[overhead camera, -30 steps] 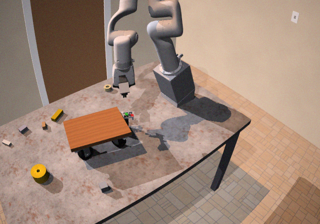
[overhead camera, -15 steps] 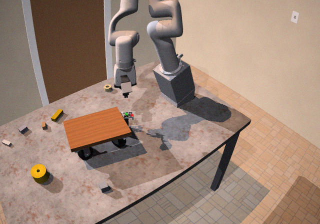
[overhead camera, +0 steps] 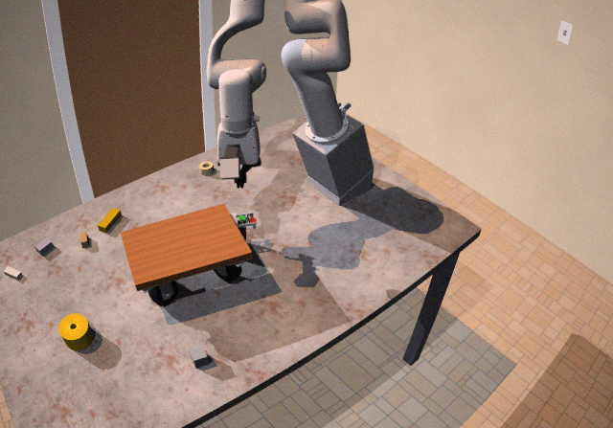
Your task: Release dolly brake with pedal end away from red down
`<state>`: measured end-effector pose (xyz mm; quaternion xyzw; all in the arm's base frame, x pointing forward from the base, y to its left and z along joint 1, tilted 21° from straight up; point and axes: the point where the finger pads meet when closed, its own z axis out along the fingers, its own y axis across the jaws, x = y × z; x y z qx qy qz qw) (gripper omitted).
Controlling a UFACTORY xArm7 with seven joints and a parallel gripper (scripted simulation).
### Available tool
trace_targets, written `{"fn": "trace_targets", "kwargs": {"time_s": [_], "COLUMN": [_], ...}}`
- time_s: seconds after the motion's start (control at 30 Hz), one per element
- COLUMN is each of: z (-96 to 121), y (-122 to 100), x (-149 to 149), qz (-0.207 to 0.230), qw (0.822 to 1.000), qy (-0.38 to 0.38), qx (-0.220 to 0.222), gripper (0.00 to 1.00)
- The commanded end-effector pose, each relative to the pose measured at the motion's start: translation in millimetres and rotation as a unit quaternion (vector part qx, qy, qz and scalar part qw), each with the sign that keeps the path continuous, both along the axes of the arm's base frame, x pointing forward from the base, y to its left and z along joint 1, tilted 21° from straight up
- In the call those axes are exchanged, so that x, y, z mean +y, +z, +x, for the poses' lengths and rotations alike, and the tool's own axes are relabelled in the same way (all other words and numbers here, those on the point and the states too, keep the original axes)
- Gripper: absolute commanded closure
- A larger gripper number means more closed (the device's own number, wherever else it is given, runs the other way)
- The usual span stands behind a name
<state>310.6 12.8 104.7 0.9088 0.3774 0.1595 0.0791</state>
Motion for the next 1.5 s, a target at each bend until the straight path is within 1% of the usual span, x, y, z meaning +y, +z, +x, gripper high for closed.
{"fn": "trace_targets", "kwargs": {"time_s": [0.0,0.07,0.17,0.27,0.37,0.43,0.47,0.57,0.63,0.8,0.93,1.0,1.03,1.13,1.17,1.33,1.47], "z": [3.4,4.9,7.3,9.6,11.6,11.6,12.2,13.4,13.9,14.0,13.4,13.4,13.2,12.7,12.6,12.4,12.3], "y": [-1.4,-2.8,-5.4,-8.6,-12.5,-12.5,-13.9,-18.2,-21.1,-27.8,-31.9,-31.9,-32.7,-34.5,-34.9,-35.8,-35.9], "x": [0.6,0.8,1.0,1.0,0.8,0.8,0.6,0.1,-0.4,-1.6,-2.4,-2.4,-2.5,-2.9,-3.0,-3.2,-3.2], "qz": [0.045,0.060,0.088,0.115,0.142,0.142,0.166,0.184,0.200,0.237,0.263,0.263,0.280,0.292,0.298,0.321,0.336], "qw": [0.990,0.984,0.970,0.950,0.927,0.927,0.899,0.876,0.853,0.785,0.723,0.723,0.673,0.635,0.617,0.520,0.438], "qy": [-0.131,-0.165,-0.228,-0.289,-0.348,-0.348,-0.406,-0.447,-0.483,-0.572,-0.638,-0.638,-0.684,-0.715,-0.728,-0.791,-0.833], "qx": [-0.008,-0.007,-0.007,-0.005,-0.002,-0.002,0.000,0.003,0.005,0.011,0.015,0.015,0.017,0.019,0.019,0.020,0.018], "gripper": [1.00,1.00,1.00,1.00,1.00,1.00,1.00,1.00,1.00,1.00,1.00,1.00,1.00,1.00,1.00,1.00,1.00]}}
